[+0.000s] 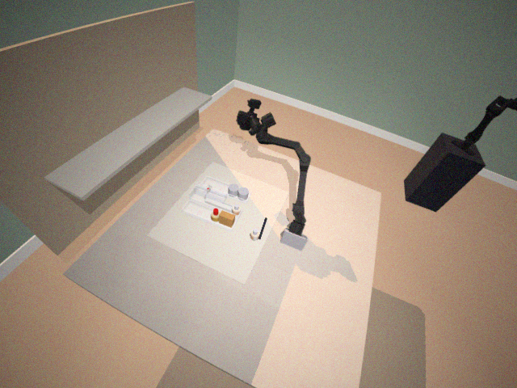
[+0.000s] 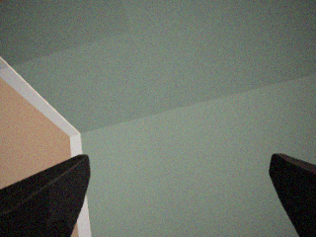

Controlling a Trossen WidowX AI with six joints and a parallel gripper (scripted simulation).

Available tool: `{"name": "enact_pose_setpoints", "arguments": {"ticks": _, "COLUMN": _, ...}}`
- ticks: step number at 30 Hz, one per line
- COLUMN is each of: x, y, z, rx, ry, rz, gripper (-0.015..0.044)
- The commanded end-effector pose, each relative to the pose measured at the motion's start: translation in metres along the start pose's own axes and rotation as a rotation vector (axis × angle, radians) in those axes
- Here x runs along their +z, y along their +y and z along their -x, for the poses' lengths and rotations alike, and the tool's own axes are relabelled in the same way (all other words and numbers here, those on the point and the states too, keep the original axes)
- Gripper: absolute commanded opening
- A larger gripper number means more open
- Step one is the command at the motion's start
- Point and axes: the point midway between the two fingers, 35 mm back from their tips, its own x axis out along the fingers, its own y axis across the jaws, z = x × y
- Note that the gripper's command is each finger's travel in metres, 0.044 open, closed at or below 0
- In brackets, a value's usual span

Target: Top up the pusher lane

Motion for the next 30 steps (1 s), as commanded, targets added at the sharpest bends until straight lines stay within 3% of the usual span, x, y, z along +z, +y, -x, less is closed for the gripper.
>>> {"name": "enact_pose_setpoints", "arguments": {"ticks": 1, "x": 0.003, "y": 0.001, "z": 0.001, "rx": 0.005, "ry": -0.007, "rz": -0.008, "gripper": 0.0426}}
{"name": "enact_pose_setpoints", "arguments": {"ticks": 9, "x": 0.109, "y": 0.052, "z": 0.051, "rx": 0.272, "ry": -0.277, "rz": -0.318, "gripper": 0.0440}}
{"name": "enact_pose_setpoints", "arguments": {"ticks": 16, "x": 0.191, "y": 0.096, "z": 0.131, "rx": 0.606, "ry": -0.432, "rz": -0.555, "gripper": 0.0440}}
{"name": "enact_pose_setpoints", "arguments": {"ticks": 23, "x": 0.239, "y": 0.131, "z": 0.221, "rx": 0.946, "ry": -0.463, "rz": -0.702, "gripper": 0.0440}}
{"name": "enact_pose_setpoints", "arguments": {"ticks": 30, "x": 0.259, "y": 0.162, "z": 0.319, "rx": 1.280, "ry": -0.383, "rz": -0.762, "gripper": 0.0440}}
